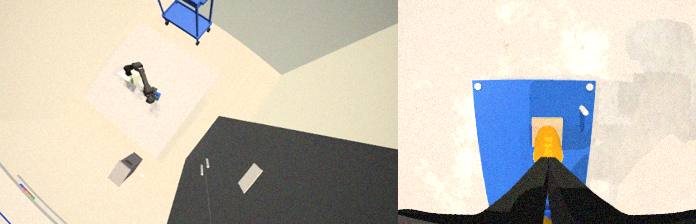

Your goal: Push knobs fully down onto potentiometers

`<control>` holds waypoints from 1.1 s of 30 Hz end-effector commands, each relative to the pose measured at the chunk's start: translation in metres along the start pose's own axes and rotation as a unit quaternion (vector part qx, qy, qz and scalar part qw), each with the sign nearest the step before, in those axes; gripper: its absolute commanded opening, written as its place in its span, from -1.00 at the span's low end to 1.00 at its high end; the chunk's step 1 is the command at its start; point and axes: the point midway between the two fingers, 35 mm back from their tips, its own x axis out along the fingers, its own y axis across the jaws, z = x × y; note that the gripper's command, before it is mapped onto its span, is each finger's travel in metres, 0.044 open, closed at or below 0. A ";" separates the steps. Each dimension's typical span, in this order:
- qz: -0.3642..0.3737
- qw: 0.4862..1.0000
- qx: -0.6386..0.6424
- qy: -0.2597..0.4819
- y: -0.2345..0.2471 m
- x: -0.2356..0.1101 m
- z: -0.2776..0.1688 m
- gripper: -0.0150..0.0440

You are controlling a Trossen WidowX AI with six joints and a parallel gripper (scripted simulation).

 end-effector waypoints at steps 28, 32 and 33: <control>-0.002 1.000 0.001 0.003 0.047 -0.030 -0.174 1.00; -0.002 1.000 0.001 0.003 0.047 -0.030 -0.174 1.00; -0.002 1.000 0.001 0.003 0.047 -0.030 -0.174 1.00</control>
